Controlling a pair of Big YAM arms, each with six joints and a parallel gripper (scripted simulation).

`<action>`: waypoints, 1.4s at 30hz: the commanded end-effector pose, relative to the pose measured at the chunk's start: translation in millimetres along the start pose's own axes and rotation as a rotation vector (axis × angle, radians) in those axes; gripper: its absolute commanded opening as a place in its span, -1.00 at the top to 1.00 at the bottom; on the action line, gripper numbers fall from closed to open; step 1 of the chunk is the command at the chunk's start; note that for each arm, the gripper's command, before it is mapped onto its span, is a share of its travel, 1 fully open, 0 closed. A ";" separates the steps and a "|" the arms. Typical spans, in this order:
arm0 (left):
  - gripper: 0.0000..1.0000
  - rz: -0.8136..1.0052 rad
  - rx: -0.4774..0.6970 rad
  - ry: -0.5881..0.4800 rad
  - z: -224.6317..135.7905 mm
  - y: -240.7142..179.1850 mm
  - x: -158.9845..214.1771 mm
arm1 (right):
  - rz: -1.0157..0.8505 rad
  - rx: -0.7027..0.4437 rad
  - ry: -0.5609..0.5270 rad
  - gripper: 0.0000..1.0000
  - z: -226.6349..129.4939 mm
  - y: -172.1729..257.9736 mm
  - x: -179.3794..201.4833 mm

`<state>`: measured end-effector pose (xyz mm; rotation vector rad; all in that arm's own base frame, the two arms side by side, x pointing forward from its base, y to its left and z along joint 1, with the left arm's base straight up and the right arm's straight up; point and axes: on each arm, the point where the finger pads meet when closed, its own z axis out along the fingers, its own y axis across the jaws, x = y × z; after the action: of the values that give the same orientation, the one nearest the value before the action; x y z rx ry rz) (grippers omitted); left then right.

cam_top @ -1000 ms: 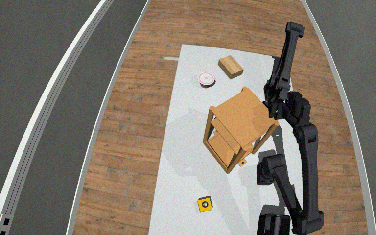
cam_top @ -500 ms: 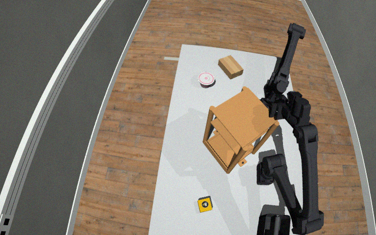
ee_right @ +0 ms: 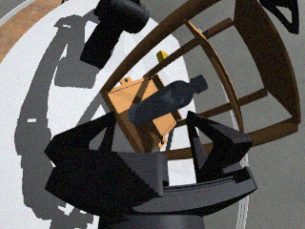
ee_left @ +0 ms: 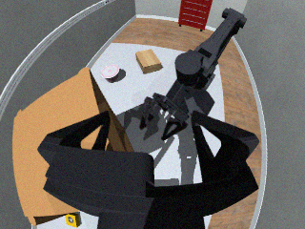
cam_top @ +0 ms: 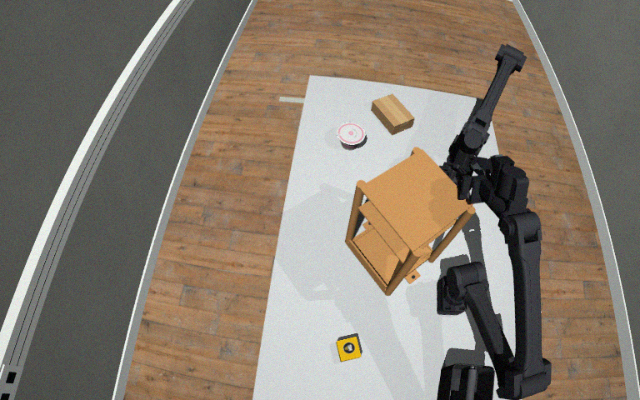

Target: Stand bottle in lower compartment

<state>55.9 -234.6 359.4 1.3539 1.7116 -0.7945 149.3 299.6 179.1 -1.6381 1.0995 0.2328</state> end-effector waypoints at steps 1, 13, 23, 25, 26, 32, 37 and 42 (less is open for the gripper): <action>-1.00 -0.002 0.000 -0.021 -5.6 0.1 -10.1 | -0.214 -0.026 -0.056 -0.73 -8.8 -29.0 -20.1; -1.00 -0.002 0.000 -0.021 -5.6 0.1 -10.1 | -0.490 -0.156 -0.129 -0.73 -17.6 -31.4 -22.8; -1.00 -0.002 0.000 -0.021 -5.6 0.1 -10.1 | -0.497 -0.164 -0.155 -0.73 -20.7 -38.4 -29.4; -1.00 -0.002 0.000 -0.021 -5.6 0.1 -10.1 | -0.497 -0.164 -0.155 -0.73 -20.7 -38.4 -29.4; -1.00 -0.002 0.000 -0.021 -5.6 0.1 -10.1 | -0.498 -0.165 -0.157 -0.73 -20.7 -37.9 -30.0; -1.00 -0.002 0.000 -0.021 -5.6 0.1 -10.1 | -0.501 -0.170 -0.163 -0.73 -20.5 -35.9 -32.0; -1.00 -0.002 0.000 -0.021 -5.6 0.1 -10.1 | -0.502 -0.169 -0.162 -0.73 -20.5 -36.0 -31.9; -1.00 -0.002 0.000 -0.021 -5.6 0.1 -10.1 | -0.502 -0.169 -0.162 -0.73 -20.5 -36.0 -31.9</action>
<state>55.9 -234.6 359.4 1.3538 1.7116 -0.7944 141.4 285.5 189.2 -1.9963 0.5852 0.1596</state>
